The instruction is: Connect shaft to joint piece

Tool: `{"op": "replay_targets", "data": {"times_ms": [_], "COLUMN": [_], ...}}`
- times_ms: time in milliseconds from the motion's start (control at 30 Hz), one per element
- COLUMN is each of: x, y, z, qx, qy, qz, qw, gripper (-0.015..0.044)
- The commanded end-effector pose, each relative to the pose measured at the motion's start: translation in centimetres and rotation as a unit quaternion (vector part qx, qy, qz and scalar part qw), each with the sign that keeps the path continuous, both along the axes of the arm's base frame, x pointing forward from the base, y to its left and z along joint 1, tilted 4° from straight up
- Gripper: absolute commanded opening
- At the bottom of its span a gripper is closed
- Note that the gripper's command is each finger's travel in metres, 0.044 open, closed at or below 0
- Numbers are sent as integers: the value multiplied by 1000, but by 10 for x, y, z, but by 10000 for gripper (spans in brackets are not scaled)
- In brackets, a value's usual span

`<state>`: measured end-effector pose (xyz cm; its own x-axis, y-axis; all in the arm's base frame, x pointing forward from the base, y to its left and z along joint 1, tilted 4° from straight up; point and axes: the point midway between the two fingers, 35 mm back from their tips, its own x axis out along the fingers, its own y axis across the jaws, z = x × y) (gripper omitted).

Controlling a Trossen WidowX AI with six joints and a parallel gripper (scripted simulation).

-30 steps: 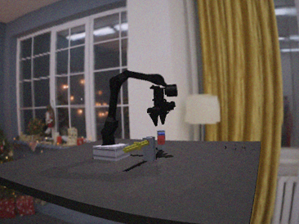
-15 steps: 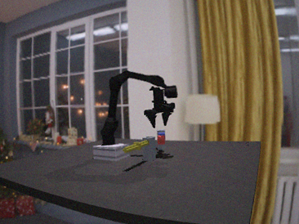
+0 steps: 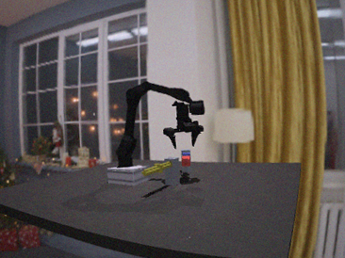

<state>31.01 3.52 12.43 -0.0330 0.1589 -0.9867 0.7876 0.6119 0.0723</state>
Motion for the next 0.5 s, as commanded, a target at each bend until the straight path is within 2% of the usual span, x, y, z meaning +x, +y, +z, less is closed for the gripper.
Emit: {"op": "replay_targets", "data": {"times_ms": [0, 333, 467], "x": [-1, -1, -1], "y": [-1, -2, -2], "z": [-4, -9, -9], "qx": [7, 20, 20], "qy": [16, 48, 51], "qz": [-72, -224, -234], "qw": [997, 973, 971], "gripper": [440, 440, 440]}}
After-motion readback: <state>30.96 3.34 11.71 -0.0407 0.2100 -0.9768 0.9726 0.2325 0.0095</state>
